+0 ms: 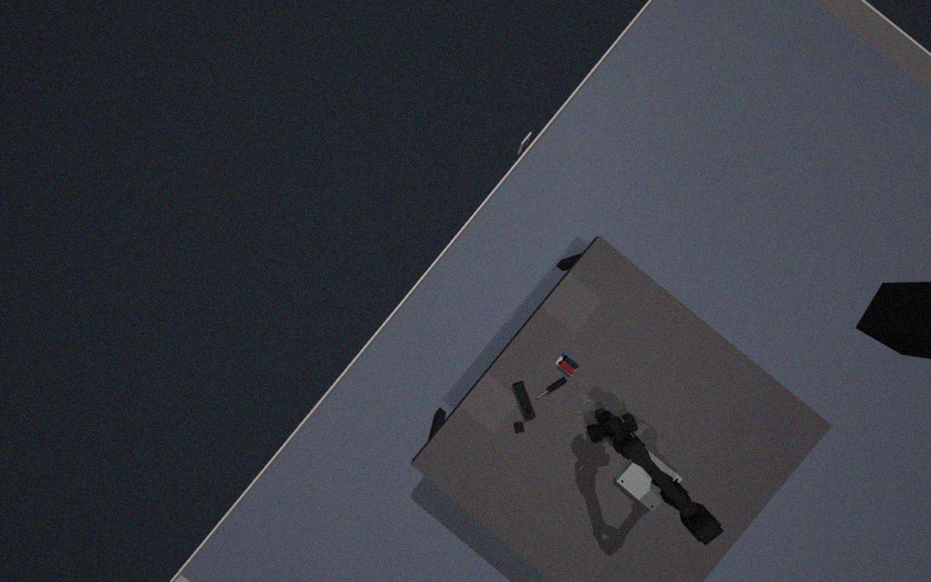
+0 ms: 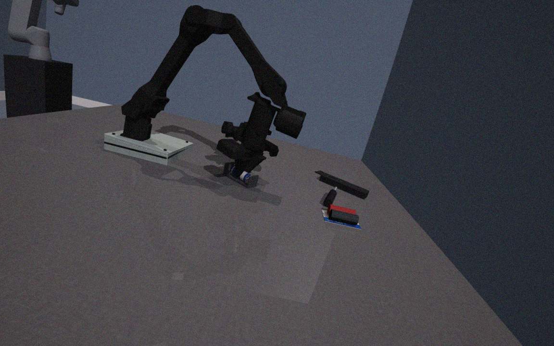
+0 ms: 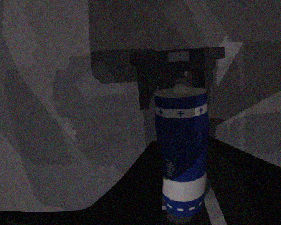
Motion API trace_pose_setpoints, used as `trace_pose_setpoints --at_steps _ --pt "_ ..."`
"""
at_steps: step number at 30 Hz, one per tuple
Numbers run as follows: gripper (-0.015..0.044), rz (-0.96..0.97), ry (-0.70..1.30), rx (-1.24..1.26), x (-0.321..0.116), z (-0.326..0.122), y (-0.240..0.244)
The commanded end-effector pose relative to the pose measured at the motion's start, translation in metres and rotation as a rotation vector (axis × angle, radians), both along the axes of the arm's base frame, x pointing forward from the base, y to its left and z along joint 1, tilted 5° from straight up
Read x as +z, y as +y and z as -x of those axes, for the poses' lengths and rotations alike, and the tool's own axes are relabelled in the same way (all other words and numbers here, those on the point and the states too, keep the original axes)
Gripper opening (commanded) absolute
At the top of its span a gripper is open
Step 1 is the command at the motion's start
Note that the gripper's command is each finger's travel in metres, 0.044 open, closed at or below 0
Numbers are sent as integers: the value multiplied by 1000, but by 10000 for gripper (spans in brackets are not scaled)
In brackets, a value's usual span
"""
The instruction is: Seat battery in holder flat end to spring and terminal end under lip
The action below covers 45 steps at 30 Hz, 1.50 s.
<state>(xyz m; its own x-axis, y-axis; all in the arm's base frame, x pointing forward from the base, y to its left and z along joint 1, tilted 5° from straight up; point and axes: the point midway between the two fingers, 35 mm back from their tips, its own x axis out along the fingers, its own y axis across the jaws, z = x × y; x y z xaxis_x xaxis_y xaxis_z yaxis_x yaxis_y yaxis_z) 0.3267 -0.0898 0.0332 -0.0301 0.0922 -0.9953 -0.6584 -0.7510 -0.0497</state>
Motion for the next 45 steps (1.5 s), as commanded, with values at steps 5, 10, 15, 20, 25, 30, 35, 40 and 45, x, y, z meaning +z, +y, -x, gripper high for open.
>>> trace_pose_setpoints --at_steps 5,10,15,20,25,30,35,40,45 --pt "82 36 -37 -13 -1 0 -2" --pt "82 38 -41 -14 -1 1 -1" --pt "82 38 -43 -14 -1 4 1" --pt "82 38 -46 -16 -2 6 4" --pt "82 37 -49 -16 -2 9 6" --pt "82 37 -54 -16 -2 11 7" --pt "82 37 -54 -16 -2 11 7" --pt "82 38 -57 -16 -2 11 7" --pt "108 38 -57 -16 -2 11 7"
